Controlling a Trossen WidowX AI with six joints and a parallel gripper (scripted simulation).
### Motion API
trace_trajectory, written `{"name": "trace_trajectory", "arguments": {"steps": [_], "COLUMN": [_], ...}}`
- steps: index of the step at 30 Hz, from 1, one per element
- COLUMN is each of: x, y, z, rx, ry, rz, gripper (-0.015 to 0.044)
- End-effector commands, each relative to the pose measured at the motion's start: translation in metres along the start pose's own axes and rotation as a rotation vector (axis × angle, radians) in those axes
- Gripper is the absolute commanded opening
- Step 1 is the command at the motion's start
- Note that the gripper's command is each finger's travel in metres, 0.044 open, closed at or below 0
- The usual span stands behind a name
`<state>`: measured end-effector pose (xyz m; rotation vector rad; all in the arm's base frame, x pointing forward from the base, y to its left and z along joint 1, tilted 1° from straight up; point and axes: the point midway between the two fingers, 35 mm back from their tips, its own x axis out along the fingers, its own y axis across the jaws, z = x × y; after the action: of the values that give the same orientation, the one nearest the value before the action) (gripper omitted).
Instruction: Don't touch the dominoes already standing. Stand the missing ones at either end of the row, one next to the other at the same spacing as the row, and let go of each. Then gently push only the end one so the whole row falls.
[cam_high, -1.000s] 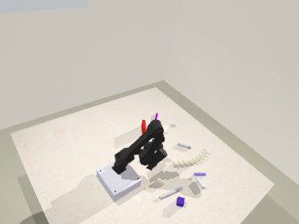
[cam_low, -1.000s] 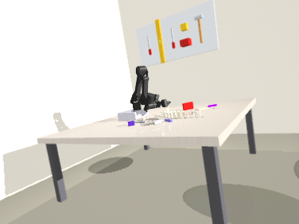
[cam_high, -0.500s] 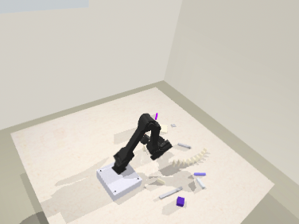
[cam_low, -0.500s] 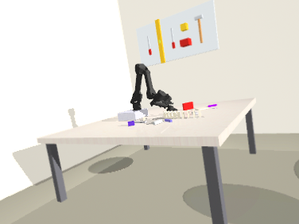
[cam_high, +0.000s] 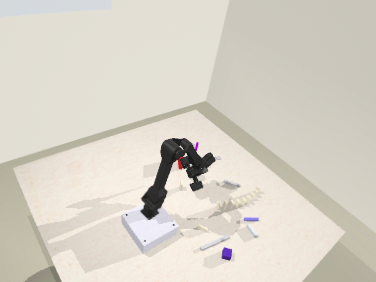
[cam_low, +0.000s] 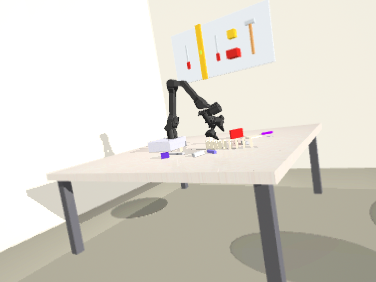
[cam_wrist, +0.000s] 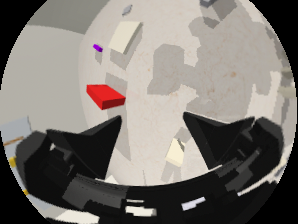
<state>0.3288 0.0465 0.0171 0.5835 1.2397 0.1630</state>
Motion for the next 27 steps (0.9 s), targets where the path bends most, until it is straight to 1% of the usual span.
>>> {"name": "trace_trajectory", "arguments": {"steps": [1, 5, 17, 24, 27], "x": [-0.059, -0.077, -0.077, -0.027, -0.022], "y": [0.018, 0.020, 0.020, -0.009, -0.012], "z": [-0.032, -0.042, -0.043, -0.051, -0.053], "rx": [0.247, 0.279, 0.280, 0.280, 0.280], "ry": [0.082, 0.082, 0.082, 0.082, 0.082], "rz": [-0.437, -0.536, -0.540, -0.540, -0.540], "gripper": [0.0440, 0.0440, 0.0440, 0.0440, 0.0440]}}
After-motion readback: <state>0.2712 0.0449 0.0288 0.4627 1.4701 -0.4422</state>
